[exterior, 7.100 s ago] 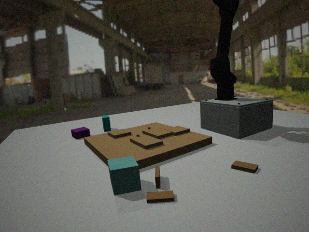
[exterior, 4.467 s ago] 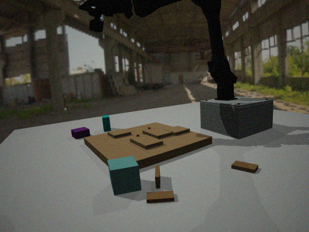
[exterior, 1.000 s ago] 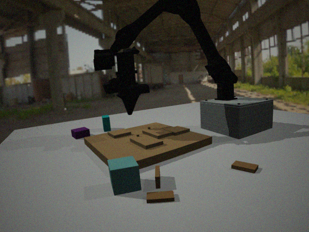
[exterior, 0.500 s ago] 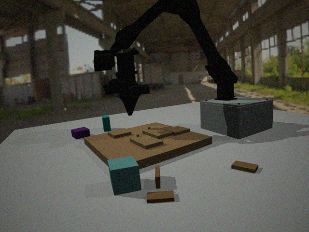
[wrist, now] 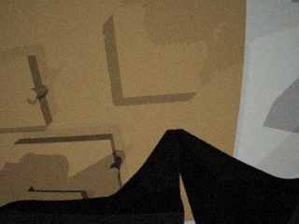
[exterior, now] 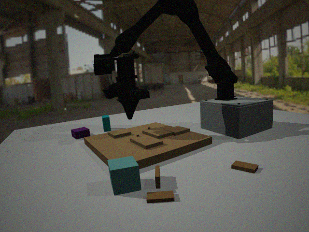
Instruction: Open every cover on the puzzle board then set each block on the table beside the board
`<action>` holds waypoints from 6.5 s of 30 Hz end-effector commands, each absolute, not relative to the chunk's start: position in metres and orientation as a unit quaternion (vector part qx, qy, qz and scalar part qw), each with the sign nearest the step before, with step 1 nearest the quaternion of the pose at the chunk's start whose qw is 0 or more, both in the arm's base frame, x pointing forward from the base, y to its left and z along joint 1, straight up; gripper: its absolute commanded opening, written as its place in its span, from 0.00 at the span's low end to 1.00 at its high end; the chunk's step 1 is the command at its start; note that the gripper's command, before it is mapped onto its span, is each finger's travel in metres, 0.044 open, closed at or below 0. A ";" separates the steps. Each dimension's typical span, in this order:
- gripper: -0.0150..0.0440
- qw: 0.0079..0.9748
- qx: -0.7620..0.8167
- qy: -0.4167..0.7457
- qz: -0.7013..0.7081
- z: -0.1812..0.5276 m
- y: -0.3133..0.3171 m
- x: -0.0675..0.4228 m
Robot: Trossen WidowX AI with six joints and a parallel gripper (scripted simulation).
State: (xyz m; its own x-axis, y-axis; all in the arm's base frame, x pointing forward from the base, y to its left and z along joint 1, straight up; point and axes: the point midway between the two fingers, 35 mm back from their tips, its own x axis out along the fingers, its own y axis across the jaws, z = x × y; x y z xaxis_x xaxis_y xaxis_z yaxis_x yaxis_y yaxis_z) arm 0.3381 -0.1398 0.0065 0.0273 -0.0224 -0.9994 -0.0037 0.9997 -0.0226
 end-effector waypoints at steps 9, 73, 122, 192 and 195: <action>0.25 0.716 -0.009 0.698 -0.003 -0.008 -0.139 0.338; 0.25 0.716 -0.009 0.698 -0.003 -0.035 -0.140 0.369; 0.25 0.718 -0.009 0.696 -0.003 -0.033 -0.139 0.418; 0.25 0.632 -0.334 0.624 0.317 0.029 -0.099 0.316; 0.25 0.610 -0.371 0.604 0.355 0.028 -0.093 0.300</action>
